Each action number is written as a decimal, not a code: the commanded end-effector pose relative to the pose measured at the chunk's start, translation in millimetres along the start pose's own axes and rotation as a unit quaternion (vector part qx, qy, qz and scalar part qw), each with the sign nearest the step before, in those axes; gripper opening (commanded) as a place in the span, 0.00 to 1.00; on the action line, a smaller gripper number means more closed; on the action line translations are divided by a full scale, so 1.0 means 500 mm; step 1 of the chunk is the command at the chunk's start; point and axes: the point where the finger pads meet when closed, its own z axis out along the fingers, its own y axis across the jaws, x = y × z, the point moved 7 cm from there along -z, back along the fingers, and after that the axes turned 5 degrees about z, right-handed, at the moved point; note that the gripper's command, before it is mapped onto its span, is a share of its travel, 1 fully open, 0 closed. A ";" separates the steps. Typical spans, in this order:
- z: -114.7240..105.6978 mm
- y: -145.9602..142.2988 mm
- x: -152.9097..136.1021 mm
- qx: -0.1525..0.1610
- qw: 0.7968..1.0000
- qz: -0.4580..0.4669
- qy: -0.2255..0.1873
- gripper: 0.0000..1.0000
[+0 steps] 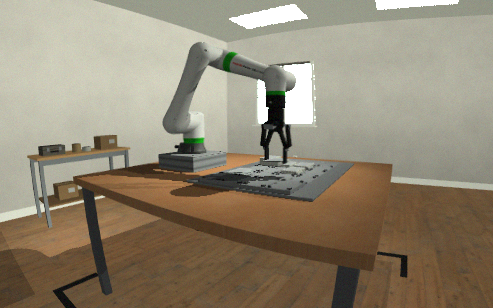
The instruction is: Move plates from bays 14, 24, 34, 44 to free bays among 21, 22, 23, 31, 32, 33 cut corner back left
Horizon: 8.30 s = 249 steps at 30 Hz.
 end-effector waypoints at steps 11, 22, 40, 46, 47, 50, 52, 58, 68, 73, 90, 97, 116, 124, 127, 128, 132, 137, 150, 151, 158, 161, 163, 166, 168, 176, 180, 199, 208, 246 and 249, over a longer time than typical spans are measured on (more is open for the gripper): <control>-0.002 -0.024 -0.041 0.001 1.000 0.000 0.000 0.10; 0.008 -0.023 -0.040 0.001 1.000 0.000 0.000 0.10; 0.051 -0.022 -0.038 0.001 1.000 0.000 0.000 0.10; 0.067 -0.022 -0.038 0.001 1.000 0.000 0.000 0.10; 0.067 -0.022 -0.038 0.001 1.000 0.000 0.000 0.10; 0.072 -0.022 -0.038 0.001 1.000 0.000 0.000 0.10; 0.077 -0.022 -0.038 0.001 1.000 0.000 0.000 0.10; 0.093 -0.022 -0.038 0.001 1.000 0.000 0.000 0.10; 0.103 -0.022 -0.037 0.001 1.000 0.000 0.000 0.10; 0.103 -0.022 -0.037 0.001 1.000 0.000 0.000 0.10; 0.103 -0.022 -0.037 0.001 1.000 0.000 0.000 0.10; 0.103 -0.022 -0.037 0.001 1.000 0.000 0.000 0.10; 0.105 -0.022 -0.037 0.001 1.000 0.000 0.000 0.10; 0.110 -0.022 -0.037 0.001 1.000 0.000 0.000 0.10; 0.112 -0.022 -0.037 0.001 1.000 0.000 0.000 0.10; 0.113 -0.022 -0.037 0.001 1.000 0.000 0.000 0.10; 0.115 -0.022 -0.037 0.001 1.000 0.000 0.000 0.10; 0.117 -0.022 -0.037 0.001 1.000 0.000 0.000 0.10; 0.123 -0.022 -0.037 0.001 1.000 0.000 0.000 0.10; 0.123 -0.022 -0.037 0.001 1.000 0.000 0.000 0.10; 0.123 -0.022 -0.037 0.001 1.000 0.000 0.000 0.10; 0.123 -0.022 -0.037 0.001 1.000 0.000 0.000 0.10; 0.123 -0.022 -0.037 0.001 1.000 0.000 0.000 0.10; 0.123 -0.022 -0.037 0.001 1.000 0.000 0.000 0.10; 0.123 -0.022 -0.037 0.001 1.000 0.000 0.000 0.10; 0.123 -0.022 -0.037 0.001 1.000 0.000 0.000 0.10; 0.123 -0.022 -0.037 0.001 1.000 0.000 0.000 0.10; 0.125 -0.022 -0.037 0.001 1.000 0.000 0.000 0.10; 0.126 -0.022 -0.037 0.001 1.000 0.000 0.000 0.10; 0.131 -0.022 -0.037 0.001 1.000 0.000 0.000 0.10; 0.131 -0.022 -0.037 0.001 1.000 0.000 0.000 0.10</control>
